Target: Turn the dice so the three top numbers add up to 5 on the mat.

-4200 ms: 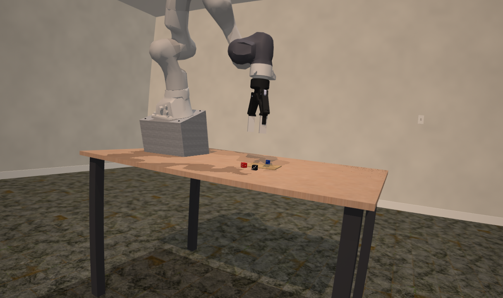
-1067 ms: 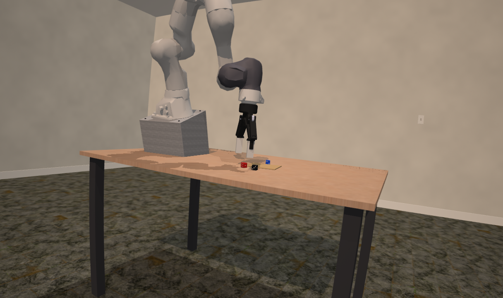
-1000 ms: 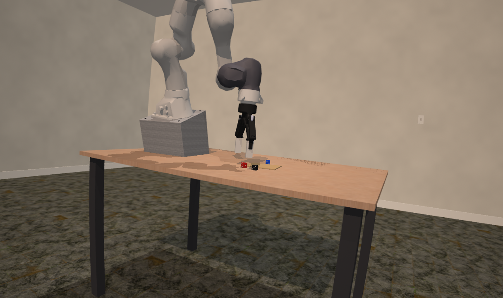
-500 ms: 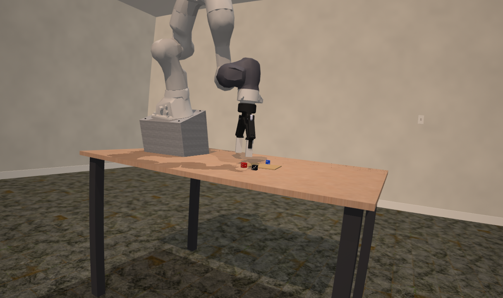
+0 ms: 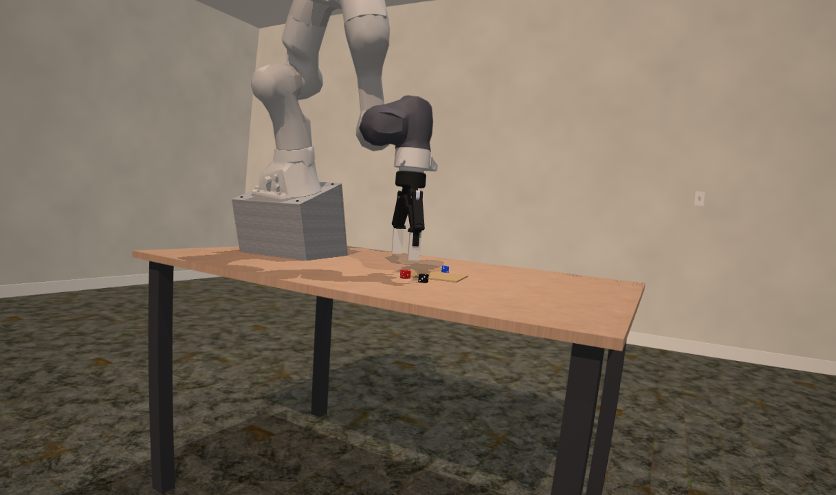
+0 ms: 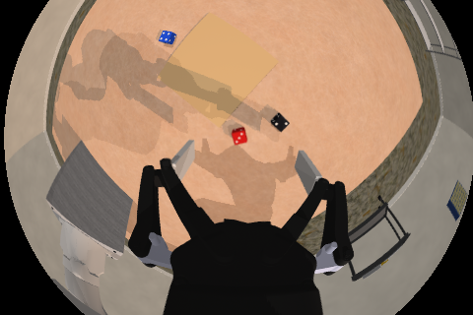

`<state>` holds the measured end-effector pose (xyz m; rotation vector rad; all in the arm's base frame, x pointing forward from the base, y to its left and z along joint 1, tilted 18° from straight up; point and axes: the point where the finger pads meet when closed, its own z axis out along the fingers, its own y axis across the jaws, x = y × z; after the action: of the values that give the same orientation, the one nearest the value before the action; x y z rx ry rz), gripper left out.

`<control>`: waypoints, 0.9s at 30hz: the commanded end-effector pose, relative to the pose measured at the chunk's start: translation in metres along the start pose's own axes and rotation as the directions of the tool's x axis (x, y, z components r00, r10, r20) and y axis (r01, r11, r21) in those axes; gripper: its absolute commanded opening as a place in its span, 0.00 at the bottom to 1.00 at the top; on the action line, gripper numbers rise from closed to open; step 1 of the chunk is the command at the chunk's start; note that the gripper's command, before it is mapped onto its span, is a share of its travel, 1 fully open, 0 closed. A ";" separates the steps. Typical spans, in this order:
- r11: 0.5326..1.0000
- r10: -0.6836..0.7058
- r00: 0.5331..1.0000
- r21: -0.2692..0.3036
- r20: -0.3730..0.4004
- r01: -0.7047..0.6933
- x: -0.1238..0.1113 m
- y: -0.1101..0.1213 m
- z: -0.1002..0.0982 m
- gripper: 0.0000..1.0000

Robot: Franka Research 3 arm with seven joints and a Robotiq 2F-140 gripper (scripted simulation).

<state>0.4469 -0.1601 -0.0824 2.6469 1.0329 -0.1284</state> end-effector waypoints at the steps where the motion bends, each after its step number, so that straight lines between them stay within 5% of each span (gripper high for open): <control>1: 1.000 0.006 1.000 0.000 -0.002 -0.006 0.000 0.000 0.000 1.00; 17: 1.000 0.006 1.000 0.000 -0.002 -0.006 0.003 -0.003 0.000 1.00; 27: 1.000 0.006 1.000 0.000 -0.002 -0.006 0.039 -0.033 0.000 1.00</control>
<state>0.4516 -0.1285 -0.0922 2.6370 1.0686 -0.1295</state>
